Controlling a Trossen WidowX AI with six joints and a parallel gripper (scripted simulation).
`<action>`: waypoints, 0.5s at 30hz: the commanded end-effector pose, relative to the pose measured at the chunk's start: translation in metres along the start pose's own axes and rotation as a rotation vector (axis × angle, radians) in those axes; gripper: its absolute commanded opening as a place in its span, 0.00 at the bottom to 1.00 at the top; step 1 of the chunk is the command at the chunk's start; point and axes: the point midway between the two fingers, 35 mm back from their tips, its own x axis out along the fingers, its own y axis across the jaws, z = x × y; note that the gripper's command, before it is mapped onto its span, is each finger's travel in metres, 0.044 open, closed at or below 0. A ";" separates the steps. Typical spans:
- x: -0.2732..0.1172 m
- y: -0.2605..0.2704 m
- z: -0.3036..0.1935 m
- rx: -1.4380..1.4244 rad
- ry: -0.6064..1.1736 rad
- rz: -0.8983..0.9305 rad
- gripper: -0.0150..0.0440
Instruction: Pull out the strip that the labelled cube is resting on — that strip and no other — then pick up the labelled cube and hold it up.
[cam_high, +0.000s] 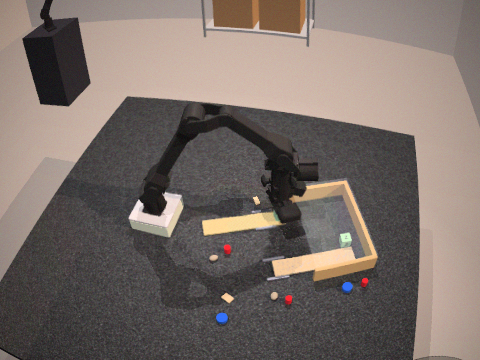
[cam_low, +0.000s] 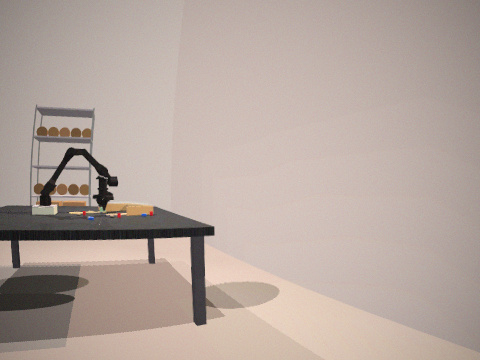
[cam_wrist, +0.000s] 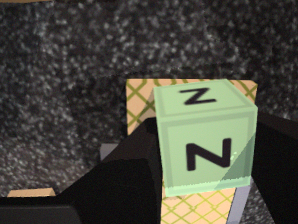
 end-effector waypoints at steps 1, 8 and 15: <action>-0.001 0.000 0.000 0.000 -0.001 0.000 0.29; -0.019 0.007 -0.022 0.002 0.001 0.001 0.25; -0.037 0.016 -0.048 0.004 0.004 0.001 0.25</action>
